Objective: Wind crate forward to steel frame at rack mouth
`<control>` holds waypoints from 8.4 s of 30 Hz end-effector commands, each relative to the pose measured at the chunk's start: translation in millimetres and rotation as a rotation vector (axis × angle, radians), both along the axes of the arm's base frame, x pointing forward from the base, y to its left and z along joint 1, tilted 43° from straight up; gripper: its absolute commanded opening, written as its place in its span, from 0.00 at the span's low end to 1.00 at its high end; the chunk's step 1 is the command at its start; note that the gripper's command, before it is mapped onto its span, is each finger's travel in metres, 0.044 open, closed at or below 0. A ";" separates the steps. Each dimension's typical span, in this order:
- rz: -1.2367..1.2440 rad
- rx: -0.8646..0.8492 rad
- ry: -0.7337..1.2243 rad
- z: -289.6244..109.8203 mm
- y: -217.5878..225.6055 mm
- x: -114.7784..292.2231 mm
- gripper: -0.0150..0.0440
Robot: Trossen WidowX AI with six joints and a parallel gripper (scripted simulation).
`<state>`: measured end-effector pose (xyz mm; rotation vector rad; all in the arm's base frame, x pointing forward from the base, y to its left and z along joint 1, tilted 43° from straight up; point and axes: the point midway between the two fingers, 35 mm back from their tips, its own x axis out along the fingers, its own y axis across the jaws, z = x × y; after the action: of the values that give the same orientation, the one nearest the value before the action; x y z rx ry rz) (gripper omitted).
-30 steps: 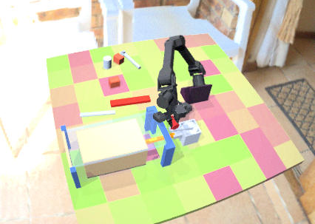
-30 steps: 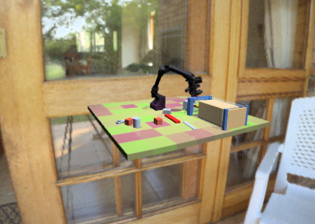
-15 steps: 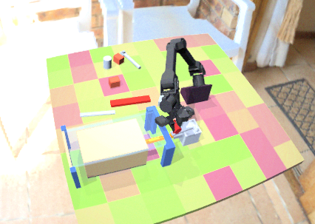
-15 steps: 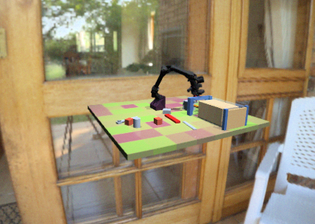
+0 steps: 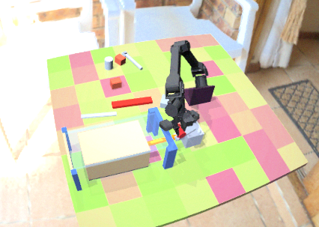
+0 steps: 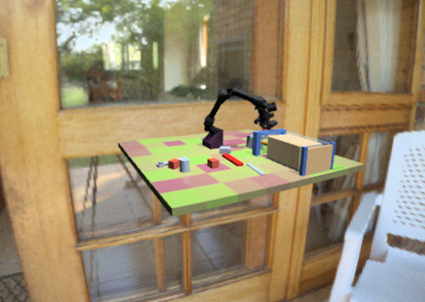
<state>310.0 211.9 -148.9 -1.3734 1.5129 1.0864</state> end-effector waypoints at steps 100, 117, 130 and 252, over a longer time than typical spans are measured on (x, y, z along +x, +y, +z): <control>0.009 0.035 0.017 -42.2 65.7 -104.9 0.25; 0.009 0.035 0.019 -37.7 63.9 -129.7 0.25; 0.009 0.035 0.021 -31.5 59.1 -148.2 0.25; 0.009 0.022 0.023 77.6 -67.1 -160.6 0.25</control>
<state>139.3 155.4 -75.7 -1.3292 1.5071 1.1651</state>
